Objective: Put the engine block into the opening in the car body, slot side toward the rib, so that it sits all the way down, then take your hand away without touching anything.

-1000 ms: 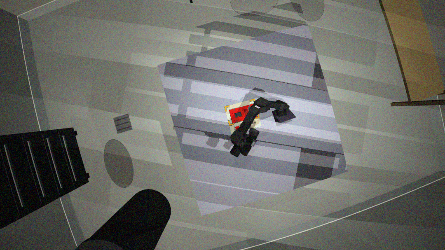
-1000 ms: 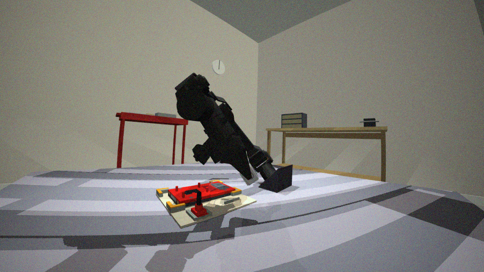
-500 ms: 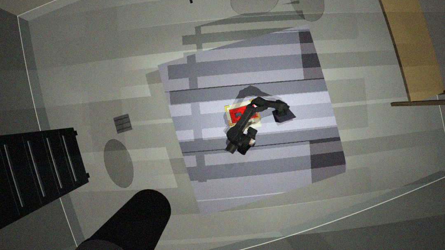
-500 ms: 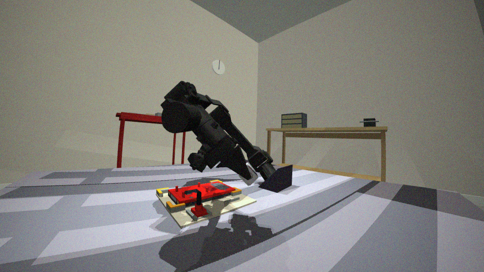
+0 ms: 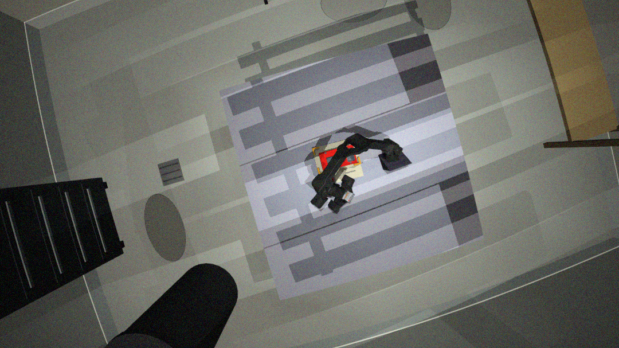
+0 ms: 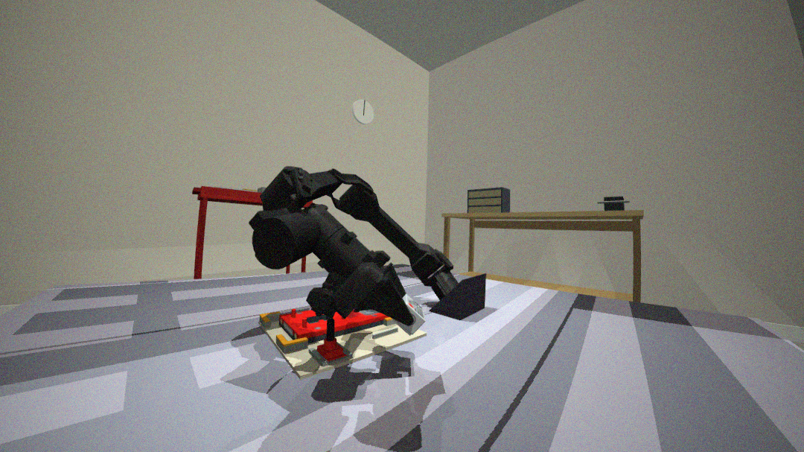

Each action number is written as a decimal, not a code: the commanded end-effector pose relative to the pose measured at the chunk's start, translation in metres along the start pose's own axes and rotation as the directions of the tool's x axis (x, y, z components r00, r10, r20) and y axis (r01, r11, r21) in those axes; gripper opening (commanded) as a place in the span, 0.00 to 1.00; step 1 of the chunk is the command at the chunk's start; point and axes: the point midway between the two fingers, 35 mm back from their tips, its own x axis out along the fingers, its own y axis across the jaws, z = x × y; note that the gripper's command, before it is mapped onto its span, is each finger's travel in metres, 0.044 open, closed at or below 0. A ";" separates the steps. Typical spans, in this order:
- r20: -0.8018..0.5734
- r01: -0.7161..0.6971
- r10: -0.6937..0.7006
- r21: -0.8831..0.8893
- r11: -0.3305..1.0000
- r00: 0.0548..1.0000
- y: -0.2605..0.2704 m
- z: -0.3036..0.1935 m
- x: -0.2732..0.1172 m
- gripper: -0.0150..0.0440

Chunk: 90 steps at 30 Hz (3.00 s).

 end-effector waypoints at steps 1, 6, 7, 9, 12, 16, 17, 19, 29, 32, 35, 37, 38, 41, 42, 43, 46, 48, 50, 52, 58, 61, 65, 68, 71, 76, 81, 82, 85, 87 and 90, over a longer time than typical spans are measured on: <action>0.000 0.002 -0.002 -0.005 1.000 1.000 0.000 0.006 0.006 0.25; 0.000 0.002 -0.002 -0.005 1.000 1.000 0.000 0.014 0.012 0.25; 0.001 0.002 -0.002 -0.005 1.000 1.000 0.000 0.016 0.014 0.25; 0.001 0.002 -0.002 -0.004 1.000 1.000 0.000 0.020 0.017 0.25; 0.001 0.002 -0.002 -0.004 1.000 1.000 0.000 0.023 0.020 0.25; 0.001 0.002 -0.002 -0.004 1.000 1.000 0.000 0.025 0.022 0.25; 0.001 0.003 -0.003 -0.004 1.000 1.000 -0.001 0.027 0.023 0.25; 0.001 0.003 -0.003 -0.004 1.000 1.000 -0.001 0.030 0.026 0.25; 0.002 0.003 -0.003 -0.004 1.000 1.000 -0.001 0.044 0.037 0.25; 0.002 0.003 -0.003 -0.004 1.000 1.000 -0.001 0.047 0.040 0.25; 0.002 0.003 -0.003 -0.004 1.000 1.000 -0.001 0.048 0.041 0.25; 0.002 0.003 -0.003 -0.004 1.000 1.000 -0.001 0.048 0.041 0.25; 0.002 0.003 -0.003 -0.004 1.000 1.000 -0.001 0.048 0.041 0.25; 0.002 0.003 -0.003 -0.004 1.000 1.000 -0.001 0.048 0.041 0.25; 0.002 0.003 -0.003 -0.004 1.000 1.000 -0.001 0.049 0.041 0.25; 0.002 0.003 -0.003 -0.003 1.000 1.000 -0.001 0.050 0.042 0.25; 0.002 0.003 -0.003 -0.003 1.000 1.000 -0.001 0.050 0.042 0.25; 0.002 0.003 -0.003 -0.003 1.000 1.000 -0.001 0.050 0.042 0.25; 0.002 0.003 -0.003 -0.004 1.000 1.000 0.000 0.048 0.041 0.25; 0.002 0.003 -0.003 -0.004 1.000 1.000 0.003 0.043 0.040 0.25; 0.002 0.003 -0.003 -0.004 1.000 1.000 0.003 0.048 0.043 0.25; 0.002 0.003 -0.003 -0.004 1.000 1.000 0.003 0.050 0.045 0.25; 0.006 -0.004 0.004 -0.012 1.000 1.000 0.005 0.045 0.042 0.43; 0.006 -0.004 0.004 -0.012 1.000 1.000 0.005 0.045 0.042 0.57; 0.006 -0.004 0.004 -0.012 1.000 1.000 0.005 0.045 0.042 0.70; 0.006 -0.004 0.004 -0.012 1.000 1.000 0.005 0.045 0.042 0.92; 0.006 -0.004 0.004 -0.012 1.000 1.000 0.005 0.045 0.042 1.00; 0.006 -0.004 0.004 -0.012 1.000 1.000 0.005 0.045 0.042 1.00; 0.004 -0.001 0.001 -0.009 1.000 1.000 0.005 0.045 0.039 1.00; 0.003 0.001 -0.001 -0.005 1.000 1.000 0.005 0.044 0.031 1.00; 0.002 0.002 -0.002 -0.004 1.000 1.000 0.006 0.043 0.019 1.00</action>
